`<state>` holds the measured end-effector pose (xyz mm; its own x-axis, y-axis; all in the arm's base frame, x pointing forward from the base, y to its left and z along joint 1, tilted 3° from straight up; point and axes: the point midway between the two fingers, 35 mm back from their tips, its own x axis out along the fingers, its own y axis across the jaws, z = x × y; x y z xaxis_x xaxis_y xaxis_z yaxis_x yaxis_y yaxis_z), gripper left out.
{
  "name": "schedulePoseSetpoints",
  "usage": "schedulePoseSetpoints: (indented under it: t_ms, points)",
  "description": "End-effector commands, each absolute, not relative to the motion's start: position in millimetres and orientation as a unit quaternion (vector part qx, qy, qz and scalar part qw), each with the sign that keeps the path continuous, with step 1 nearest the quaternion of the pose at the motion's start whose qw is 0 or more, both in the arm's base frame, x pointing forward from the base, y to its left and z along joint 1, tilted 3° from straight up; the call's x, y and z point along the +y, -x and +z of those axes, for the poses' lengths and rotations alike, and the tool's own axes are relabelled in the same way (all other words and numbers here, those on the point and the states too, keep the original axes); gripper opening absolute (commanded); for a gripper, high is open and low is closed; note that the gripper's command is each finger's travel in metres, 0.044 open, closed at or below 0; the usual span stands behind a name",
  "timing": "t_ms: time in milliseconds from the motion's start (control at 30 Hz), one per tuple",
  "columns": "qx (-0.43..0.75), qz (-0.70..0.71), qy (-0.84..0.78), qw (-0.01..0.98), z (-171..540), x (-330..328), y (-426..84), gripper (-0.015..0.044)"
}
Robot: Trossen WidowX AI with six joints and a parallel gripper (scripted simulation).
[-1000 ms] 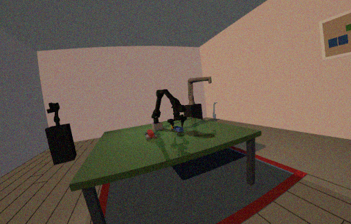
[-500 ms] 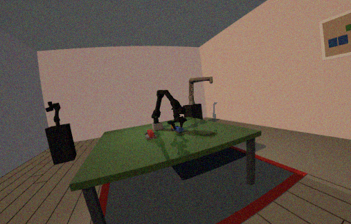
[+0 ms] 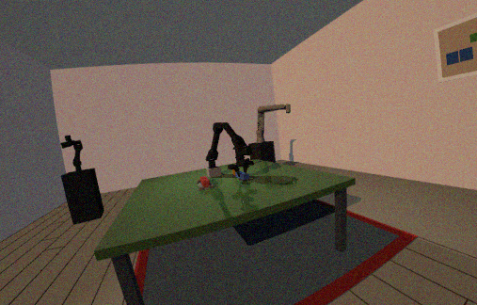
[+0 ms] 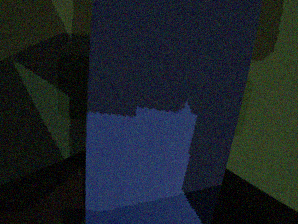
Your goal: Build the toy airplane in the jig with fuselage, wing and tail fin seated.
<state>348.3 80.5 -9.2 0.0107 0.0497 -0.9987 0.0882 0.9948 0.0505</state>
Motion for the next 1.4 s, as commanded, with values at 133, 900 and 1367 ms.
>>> schedulePoseSetpoints:
  t_ms: [133,900,1367]
  points:
    - [0.705,-0.013,-0.045,0.708,5.7,80.3,-349.9,0.0000]
    - [0.704,-0.014,-0.048,0.709,76.9,77.3,-352.8,0.0000]
    - [0.703,-0.015,-0.050,0.709,117.2,74.2,-347.2,0.0000]
